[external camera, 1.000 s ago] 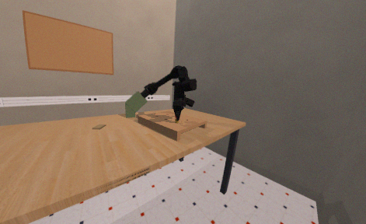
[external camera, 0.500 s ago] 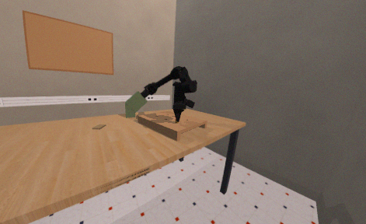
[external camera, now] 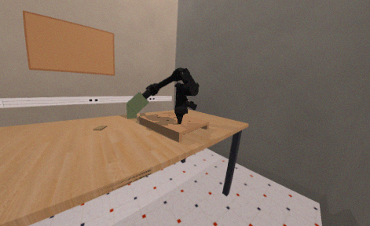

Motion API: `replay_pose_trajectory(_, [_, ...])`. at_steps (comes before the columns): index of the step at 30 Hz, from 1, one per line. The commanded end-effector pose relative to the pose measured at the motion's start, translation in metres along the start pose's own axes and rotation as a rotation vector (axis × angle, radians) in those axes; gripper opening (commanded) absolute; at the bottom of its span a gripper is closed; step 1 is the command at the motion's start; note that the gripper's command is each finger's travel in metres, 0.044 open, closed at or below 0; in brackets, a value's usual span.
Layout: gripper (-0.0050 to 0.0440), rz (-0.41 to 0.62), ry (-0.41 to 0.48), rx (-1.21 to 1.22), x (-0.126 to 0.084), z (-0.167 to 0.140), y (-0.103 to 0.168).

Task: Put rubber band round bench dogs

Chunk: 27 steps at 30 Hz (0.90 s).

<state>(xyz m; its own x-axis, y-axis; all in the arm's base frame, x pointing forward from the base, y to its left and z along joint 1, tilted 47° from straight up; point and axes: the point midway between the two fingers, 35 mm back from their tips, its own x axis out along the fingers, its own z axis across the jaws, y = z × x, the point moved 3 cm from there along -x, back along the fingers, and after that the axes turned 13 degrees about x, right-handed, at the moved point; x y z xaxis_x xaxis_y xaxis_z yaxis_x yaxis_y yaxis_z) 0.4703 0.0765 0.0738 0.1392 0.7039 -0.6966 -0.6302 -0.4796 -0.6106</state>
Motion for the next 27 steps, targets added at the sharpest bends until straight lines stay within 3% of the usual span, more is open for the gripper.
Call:
replay_pose_trajectory(1, [-0.005,-0.01,-0.011,-0.019,-0.0038,-0.0067,-0.0062])
replay_pose_trajectory(7, [-0.005,-0.007,-0.047,-0.017,-0.001,-0.0078,-0.0064])
replay_pose_trajectory(27, [-0.005,-0.007,-0.041,-0.022,-0.0037,-0.0078,0.0006])
